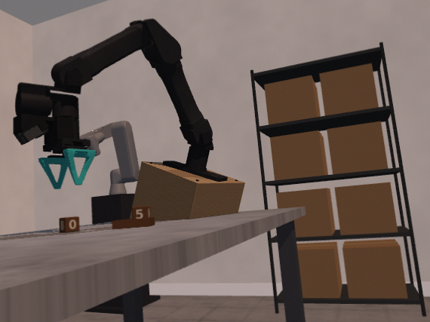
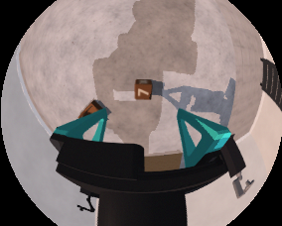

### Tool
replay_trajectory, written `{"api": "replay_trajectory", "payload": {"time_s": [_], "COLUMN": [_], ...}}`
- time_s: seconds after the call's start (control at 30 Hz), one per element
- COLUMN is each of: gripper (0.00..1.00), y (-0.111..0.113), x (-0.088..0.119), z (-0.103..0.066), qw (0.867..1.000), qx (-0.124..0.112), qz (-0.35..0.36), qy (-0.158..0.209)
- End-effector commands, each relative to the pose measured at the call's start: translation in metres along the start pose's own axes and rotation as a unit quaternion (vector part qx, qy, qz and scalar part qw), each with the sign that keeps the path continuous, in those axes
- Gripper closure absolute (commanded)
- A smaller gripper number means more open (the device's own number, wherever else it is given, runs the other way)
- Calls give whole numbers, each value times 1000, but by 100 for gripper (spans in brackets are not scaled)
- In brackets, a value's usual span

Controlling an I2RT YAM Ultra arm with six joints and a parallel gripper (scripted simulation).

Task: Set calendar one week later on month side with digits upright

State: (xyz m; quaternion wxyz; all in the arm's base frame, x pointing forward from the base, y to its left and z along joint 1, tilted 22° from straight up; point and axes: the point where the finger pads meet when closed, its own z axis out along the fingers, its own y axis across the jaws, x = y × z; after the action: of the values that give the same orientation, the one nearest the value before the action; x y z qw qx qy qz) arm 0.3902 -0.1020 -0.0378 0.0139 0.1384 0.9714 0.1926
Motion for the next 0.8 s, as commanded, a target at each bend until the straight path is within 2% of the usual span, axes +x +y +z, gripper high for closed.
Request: {"api": "replay_trajectory", "payload": {"time_s": [0.0, 0.57, 0.67, 0.77], "gripper": [0, 0, 0, 0], "y": [-2, -2, -2, -2], "x": [-2, -2, -2, -2], "z": [-6, -6, -6, -5], "qw": [1000, 1000, 999, 995], "qx": [1, 1, 1, 0], "qz": [3, 8, 36, 98], "qy": [-6, -6, -6, -6]}}
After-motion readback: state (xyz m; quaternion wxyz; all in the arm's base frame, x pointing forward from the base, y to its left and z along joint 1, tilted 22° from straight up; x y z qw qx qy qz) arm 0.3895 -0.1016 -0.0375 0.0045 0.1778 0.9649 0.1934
